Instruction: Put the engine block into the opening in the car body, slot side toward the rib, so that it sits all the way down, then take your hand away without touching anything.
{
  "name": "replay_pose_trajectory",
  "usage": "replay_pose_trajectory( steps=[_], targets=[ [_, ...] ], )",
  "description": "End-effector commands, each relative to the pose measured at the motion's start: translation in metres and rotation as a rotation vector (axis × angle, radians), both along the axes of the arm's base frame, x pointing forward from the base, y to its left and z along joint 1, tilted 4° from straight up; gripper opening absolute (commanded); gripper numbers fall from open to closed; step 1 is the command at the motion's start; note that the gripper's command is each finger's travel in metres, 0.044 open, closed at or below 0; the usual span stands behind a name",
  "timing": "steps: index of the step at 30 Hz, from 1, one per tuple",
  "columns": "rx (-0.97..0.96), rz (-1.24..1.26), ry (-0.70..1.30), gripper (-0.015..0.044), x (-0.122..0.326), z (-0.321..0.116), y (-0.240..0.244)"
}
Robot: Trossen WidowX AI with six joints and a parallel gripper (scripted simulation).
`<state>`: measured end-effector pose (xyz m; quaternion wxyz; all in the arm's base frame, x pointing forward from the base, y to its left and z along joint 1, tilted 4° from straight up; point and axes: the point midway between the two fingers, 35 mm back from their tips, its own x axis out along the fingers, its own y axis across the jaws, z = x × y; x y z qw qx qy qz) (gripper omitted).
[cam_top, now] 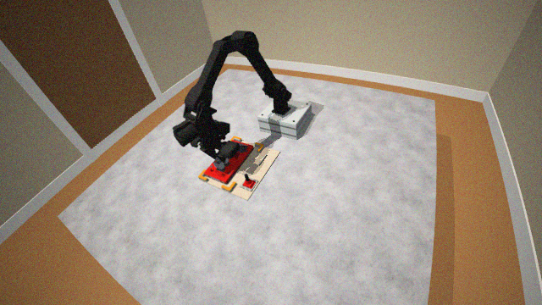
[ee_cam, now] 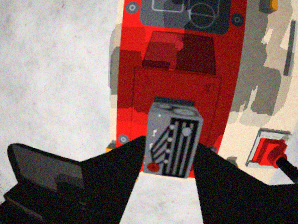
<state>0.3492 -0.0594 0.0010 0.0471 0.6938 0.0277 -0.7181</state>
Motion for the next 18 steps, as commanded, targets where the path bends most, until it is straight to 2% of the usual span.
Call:
replay_pose_trajectory(
  steps=[1,18],
  targets=[
    [-0.002,0.005,0.007,0.0159,-0.0014,-0.0028,-0.0003],
    [-0.002,-0.001,0.006,0.0159,-0.0016,-0.0057,-0.0003]
  ],
)
